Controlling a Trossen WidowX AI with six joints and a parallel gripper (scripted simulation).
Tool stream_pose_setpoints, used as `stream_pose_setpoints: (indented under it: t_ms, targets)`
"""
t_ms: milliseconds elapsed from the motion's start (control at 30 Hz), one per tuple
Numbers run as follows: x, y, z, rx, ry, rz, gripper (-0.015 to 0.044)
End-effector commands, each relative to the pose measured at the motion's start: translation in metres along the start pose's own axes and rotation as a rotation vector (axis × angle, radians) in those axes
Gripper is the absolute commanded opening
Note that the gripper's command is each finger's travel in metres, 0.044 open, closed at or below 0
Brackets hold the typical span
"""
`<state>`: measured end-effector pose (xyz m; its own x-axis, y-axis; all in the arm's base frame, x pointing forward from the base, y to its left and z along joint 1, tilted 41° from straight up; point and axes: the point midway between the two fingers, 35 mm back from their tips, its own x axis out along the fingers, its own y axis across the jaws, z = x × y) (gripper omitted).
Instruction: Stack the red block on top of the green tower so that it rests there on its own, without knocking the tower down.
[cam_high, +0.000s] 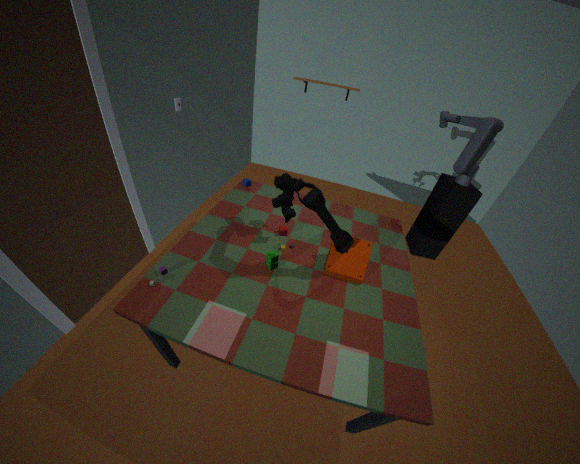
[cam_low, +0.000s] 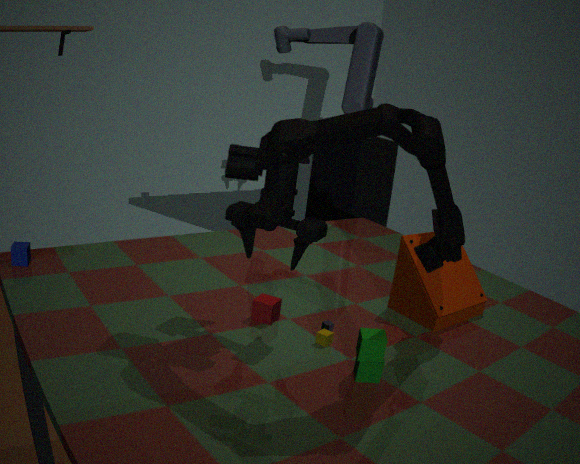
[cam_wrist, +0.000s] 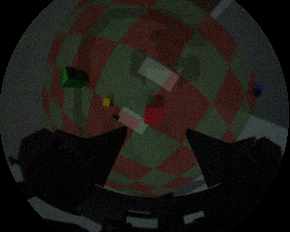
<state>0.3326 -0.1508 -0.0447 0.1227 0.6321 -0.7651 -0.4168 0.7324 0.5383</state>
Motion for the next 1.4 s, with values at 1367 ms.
stream_pose_setpoints:
  t_ms: [1367]
  targets:
    - [0.107,0.003,-0.001,0.008,-0.004,0.013,0.044]
